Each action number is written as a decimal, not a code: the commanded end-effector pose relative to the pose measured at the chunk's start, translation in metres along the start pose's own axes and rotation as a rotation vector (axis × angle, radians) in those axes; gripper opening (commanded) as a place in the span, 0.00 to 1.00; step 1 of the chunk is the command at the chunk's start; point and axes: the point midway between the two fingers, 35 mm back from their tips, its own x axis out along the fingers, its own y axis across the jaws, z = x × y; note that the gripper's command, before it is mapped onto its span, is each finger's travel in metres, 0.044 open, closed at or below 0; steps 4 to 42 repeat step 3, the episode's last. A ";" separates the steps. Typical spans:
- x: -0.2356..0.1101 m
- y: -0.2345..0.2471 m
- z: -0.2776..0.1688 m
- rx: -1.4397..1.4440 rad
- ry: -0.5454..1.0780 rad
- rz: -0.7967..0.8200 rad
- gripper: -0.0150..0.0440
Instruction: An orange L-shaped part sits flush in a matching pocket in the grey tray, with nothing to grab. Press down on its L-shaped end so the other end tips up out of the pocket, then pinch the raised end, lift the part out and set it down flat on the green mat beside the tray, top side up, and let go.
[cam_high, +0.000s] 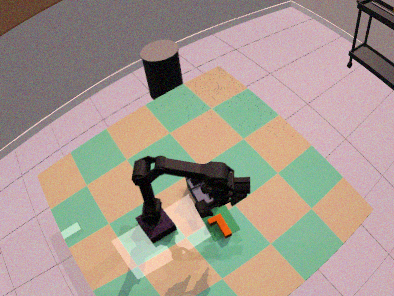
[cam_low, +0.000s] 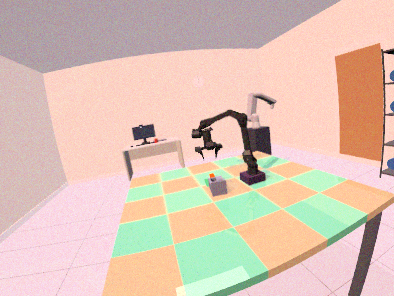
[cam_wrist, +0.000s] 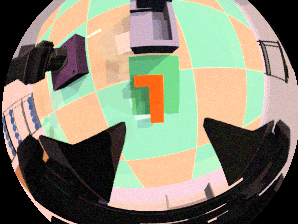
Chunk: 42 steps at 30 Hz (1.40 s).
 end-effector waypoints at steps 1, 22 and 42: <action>0.000 0.000 0.000 0.000 0.001 -0.001 0.93; 0.000 0.000 0.000 0.000 0.001 -0.001 0.93; 0.000 0.000 0.000 0.000 0.001 -0.001 0.93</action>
